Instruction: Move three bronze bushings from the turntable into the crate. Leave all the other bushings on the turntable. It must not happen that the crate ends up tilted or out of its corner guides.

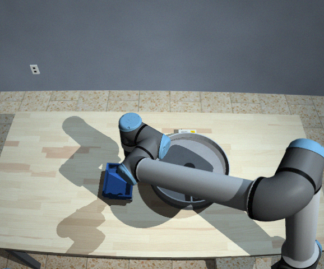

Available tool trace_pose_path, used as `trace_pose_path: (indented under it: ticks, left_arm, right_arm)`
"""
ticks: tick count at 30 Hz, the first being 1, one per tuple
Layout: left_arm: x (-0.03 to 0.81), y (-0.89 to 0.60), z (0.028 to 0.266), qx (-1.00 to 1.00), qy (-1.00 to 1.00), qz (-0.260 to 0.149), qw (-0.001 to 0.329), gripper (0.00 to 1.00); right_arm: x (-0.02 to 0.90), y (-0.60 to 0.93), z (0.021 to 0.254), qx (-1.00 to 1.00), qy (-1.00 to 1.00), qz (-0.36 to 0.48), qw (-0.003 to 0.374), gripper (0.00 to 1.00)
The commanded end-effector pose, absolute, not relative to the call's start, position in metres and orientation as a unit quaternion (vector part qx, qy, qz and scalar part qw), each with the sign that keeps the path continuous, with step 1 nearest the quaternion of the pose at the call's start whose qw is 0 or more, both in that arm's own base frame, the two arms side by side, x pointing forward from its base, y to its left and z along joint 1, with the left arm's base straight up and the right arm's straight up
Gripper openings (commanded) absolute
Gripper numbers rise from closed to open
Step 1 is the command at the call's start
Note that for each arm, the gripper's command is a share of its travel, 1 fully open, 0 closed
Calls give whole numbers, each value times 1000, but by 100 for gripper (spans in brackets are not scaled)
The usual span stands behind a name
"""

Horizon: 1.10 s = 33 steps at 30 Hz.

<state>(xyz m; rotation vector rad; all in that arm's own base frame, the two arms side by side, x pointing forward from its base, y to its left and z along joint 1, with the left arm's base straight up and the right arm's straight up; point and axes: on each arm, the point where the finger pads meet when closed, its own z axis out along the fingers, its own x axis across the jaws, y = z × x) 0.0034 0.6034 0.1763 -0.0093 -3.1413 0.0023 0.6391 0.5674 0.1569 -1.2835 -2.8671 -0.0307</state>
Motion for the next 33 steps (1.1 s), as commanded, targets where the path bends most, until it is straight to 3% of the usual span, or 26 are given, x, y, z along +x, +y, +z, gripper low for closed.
trace_pose_path:
  ticks: [1, 33]
  left_arm:
    - [4, 604, 177, -3, -1000, 0, 0, 100]
    - [4, 604, 177, -3, -1000, 0, 0, 100]
  right_arm:
    - [647, 605, 158, -409, -913, -10, 0, 0]
    - [656, 655, 158, -409, -913, -10, 0, 0]
